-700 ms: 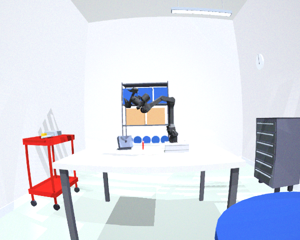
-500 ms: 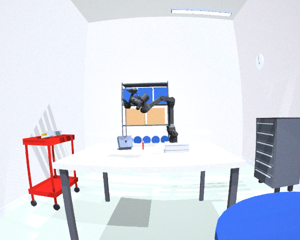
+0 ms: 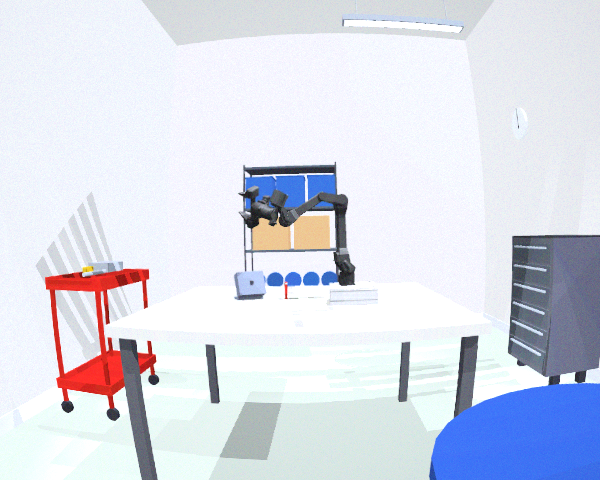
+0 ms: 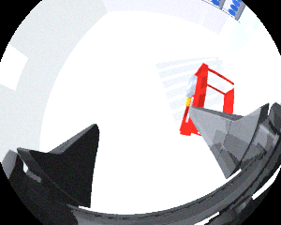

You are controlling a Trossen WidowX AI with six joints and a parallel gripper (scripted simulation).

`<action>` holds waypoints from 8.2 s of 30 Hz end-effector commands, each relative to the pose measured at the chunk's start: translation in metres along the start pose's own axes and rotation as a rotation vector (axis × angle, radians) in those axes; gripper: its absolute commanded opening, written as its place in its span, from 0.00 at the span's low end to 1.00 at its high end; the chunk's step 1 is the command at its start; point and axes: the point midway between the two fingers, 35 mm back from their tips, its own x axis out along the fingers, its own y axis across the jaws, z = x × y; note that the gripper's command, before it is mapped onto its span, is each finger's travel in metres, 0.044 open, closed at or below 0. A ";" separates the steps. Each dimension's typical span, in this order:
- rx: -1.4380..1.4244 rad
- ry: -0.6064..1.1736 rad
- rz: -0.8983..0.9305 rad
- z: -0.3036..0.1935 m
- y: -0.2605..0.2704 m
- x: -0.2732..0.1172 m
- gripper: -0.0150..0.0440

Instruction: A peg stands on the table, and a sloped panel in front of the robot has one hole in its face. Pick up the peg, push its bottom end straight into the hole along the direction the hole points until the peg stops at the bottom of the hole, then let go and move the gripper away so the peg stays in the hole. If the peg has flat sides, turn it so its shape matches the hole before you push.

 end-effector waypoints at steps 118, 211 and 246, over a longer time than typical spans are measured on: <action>-0.427 1.254 -1.457 0.050 -0.359 -0.199 1.00; -0.772 1.443 -1.312 0.064 -0.299 -0.174 0.25; -1.284 1.694 -1.048 0.039 -0.302 -0.172 0.25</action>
